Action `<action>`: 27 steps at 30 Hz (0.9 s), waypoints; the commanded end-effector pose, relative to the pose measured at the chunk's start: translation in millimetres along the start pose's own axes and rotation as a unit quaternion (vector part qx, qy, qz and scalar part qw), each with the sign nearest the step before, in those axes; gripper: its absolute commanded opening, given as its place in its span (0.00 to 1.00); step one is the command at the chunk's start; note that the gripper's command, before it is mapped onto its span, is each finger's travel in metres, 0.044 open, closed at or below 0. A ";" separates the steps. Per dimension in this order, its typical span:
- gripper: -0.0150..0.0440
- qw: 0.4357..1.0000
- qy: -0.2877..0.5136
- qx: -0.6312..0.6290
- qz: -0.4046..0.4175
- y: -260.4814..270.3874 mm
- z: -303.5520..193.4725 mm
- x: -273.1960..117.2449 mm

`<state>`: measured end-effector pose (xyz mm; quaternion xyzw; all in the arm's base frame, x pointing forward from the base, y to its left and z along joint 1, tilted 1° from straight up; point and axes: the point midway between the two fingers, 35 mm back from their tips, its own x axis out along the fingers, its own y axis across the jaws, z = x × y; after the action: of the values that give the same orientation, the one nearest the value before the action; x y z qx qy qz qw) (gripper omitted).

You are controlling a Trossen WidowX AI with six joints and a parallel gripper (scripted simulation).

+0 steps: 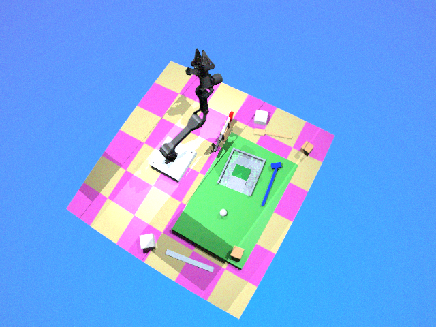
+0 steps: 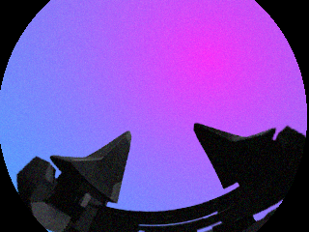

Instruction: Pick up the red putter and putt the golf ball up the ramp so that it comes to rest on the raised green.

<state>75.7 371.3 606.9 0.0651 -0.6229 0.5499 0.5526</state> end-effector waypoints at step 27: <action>1.00 0.826 -0.256 -0.337 -0.372 -66.0 326.0 -43.7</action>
<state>-62.5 138.3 683.0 0.1998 -0.8275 0.1114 0.5128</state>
